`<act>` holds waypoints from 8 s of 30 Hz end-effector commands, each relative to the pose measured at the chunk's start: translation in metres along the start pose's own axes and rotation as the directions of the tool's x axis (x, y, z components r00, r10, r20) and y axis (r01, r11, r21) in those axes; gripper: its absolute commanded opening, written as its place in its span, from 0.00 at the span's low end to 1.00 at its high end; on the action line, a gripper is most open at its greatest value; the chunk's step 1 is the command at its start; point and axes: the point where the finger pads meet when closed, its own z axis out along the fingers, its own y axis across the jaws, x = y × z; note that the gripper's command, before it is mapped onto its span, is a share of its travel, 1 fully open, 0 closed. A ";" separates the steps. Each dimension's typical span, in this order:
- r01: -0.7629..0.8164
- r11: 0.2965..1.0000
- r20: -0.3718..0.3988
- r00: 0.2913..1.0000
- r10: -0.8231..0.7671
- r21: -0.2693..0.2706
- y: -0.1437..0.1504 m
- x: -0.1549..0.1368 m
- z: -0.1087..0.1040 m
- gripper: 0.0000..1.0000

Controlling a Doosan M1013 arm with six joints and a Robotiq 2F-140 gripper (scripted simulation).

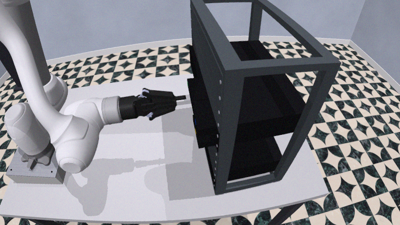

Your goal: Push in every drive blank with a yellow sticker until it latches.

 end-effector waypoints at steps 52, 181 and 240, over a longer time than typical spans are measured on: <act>0.000 1.000 0.000 1.000 0.000 0.000 0.000 0.000 0.009 0.00; 0.000 1.000 0.000 1.000 0.000 0.000 0.028 0.109 -0.070 0.00; 0.000 1.000 0.000 1.000 0.000 0.000 0.028 0.110 -0.023 0.00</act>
